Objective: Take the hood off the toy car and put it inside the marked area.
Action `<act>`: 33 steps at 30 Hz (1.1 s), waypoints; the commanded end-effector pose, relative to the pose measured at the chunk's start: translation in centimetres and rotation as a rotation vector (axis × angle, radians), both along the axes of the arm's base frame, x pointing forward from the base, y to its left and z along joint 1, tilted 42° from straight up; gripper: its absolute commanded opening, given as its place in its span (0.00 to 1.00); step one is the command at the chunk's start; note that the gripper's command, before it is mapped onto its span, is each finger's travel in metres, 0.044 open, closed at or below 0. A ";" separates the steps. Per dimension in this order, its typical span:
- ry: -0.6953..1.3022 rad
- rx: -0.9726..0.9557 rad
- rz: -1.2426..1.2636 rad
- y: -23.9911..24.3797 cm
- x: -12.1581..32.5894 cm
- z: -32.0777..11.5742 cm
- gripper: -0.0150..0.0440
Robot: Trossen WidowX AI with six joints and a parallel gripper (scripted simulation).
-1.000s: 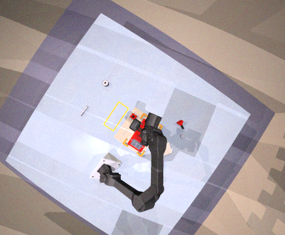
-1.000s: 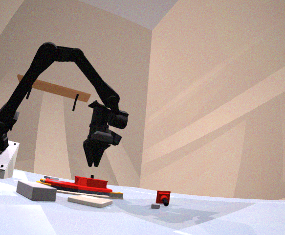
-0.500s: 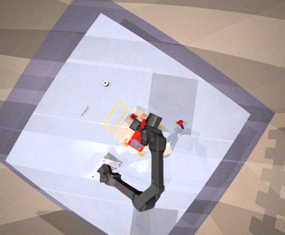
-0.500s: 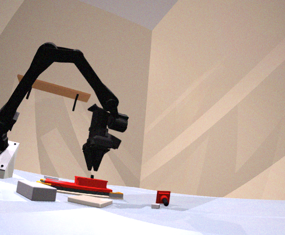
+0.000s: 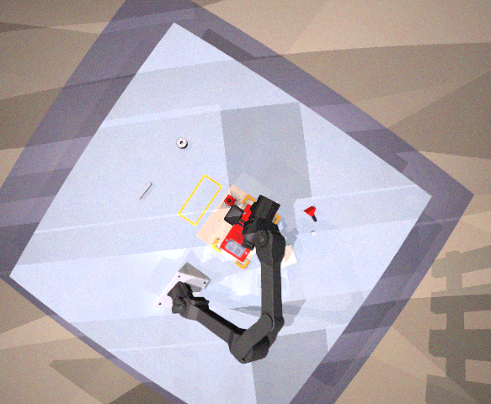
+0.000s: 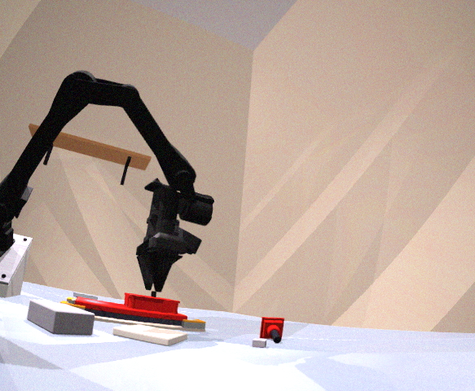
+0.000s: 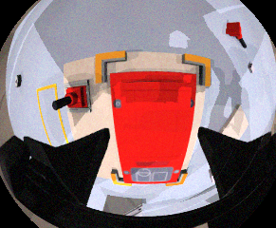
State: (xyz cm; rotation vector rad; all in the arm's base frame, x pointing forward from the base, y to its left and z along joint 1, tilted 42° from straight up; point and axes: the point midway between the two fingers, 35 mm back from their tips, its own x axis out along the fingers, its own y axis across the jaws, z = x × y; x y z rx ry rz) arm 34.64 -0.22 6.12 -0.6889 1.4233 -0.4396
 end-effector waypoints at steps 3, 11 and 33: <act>0.004 -0.007 0.003 -0.6 -0.1 -0.4 1.00; 0.004 -0.007 0.003 -0.8 -0.1 -0.7 1.00; 0.004 -0.008 0.003 -1.5 0.1 -1.4 1.00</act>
